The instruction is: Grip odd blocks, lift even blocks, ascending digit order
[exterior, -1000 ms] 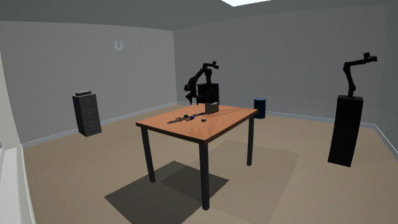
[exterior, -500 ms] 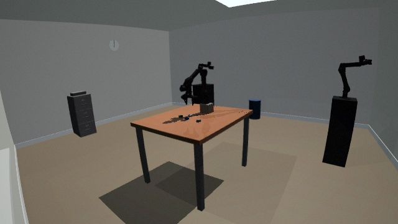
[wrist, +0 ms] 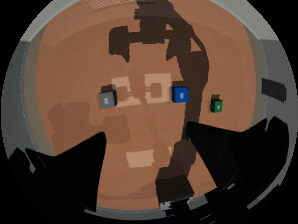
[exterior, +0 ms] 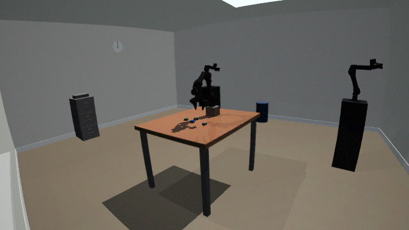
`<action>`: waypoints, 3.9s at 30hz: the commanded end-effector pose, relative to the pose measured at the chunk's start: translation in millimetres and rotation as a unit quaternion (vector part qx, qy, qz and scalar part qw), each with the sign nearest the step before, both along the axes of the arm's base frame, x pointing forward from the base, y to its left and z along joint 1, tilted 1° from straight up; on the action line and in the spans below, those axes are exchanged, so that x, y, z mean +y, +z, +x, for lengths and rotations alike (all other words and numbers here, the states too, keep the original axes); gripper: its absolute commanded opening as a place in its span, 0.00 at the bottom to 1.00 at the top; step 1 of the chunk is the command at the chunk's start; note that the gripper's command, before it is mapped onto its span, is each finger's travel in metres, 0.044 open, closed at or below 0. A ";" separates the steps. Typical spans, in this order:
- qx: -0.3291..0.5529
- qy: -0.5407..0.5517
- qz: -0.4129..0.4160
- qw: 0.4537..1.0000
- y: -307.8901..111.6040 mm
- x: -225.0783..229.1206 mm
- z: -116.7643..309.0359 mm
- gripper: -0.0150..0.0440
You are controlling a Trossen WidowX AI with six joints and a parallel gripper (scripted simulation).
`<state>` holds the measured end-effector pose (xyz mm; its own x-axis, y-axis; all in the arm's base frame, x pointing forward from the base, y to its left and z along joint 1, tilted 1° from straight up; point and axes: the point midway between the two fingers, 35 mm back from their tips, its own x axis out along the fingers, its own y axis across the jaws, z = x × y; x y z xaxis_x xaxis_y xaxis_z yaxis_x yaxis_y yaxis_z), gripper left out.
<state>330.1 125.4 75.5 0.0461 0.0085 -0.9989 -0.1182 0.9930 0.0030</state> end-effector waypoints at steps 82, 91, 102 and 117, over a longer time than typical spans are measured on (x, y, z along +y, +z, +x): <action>0.007 0.000 -0.009 1.000 -91.2 -133.3 -69.5 0.93; 0.007 0.000 -0.009 1.000 -98.4 -133.4 -68.9 0.93; 0.007 0.000 -0.009 1.000 -116.0 -133.6 -68.4 0.93; 0.007 0.000 -0.009 1.000 -127.7 -133.6 -68.8 0.67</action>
<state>262.3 -8.3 -50.5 0.0349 -0.0098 -0.9993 -0.1145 0.9933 -0.0137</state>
